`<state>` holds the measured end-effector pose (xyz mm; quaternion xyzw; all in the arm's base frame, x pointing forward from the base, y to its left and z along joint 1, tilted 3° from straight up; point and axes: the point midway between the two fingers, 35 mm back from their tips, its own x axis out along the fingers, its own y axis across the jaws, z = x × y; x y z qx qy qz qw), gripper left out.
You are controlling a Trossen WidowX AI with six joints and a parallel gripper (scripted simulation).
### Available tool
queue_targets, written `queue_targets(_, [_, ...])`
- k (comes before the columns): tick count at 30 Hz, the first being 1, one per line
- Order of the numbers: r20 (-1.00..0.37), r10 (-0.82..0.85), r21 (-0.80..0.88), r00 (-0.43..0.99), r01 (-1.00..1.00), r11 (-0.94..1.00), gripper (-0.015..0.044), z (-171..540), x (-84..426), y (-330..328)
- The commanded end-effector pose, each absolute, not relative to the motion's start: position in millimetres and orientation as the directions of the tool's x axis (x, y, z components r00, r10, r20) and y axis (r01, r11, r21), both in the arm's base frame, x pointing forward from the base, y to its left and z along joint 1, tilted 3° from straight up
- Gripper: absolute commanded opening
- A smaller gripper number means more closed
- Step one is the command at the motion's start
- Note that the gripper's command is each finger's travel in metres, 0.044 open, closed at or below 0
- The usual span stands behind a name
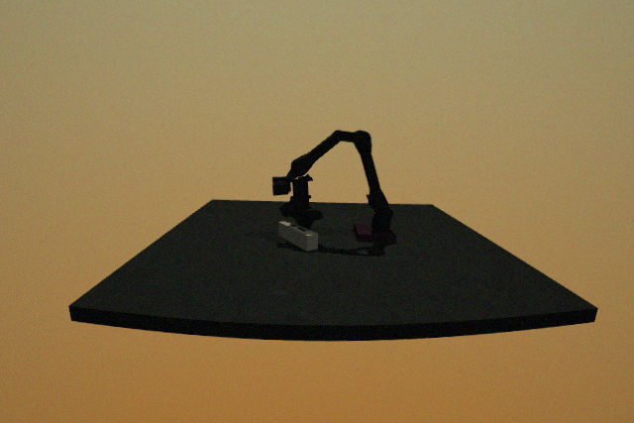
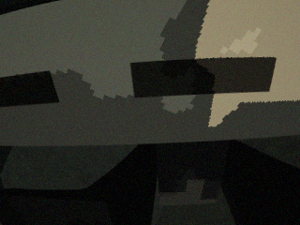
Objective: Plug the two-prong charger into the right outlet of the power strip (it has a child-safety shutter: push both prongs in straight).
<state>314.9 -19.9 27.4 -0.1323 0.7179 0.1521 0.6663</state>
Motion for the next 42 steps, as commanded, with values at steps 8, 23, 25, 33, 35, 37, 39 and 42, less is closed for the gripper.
queue_targets(8, [-0.999,0.022,0.037,-0.042,-0.397,0.917,0.0000,28.4,323.7,-16.2])
queue_targets(23, [-0.999,0.022,0.037,-0.043,-0.397,0.917,0.0000,28.3,321.9,-17.0])
queue_targets(25, [-0.999,0.022,0.037,-0.043,-0.397,0.917,0.0000,28.2,321.7,-17.1])
queue_targets(33, [-0.999,0.022,0.037,-0.043,-0.397,0.917,0.0000,27.8,320.8,-17.4])
queue_targets(35, [-0.999,0.022,0.037,-0.043,-0.397,0.917,0.0000,27.5,320.8,-17.4])
queue_targets(37, [-0.999,0.022,0.037,-0.043,-0.397,0.917,0.0000,27.3,320.8,-17.4])
queue_targets(39, [-0.999,0.022,0.037,-0.043,-0.397,0.917,0.0000,27.1,321.0,-17.3])
queue_targets(42, [-0.999,0.022,0.037,-0.043,-0.397,0.917,0.0000,26.7,321.1,-17.2])
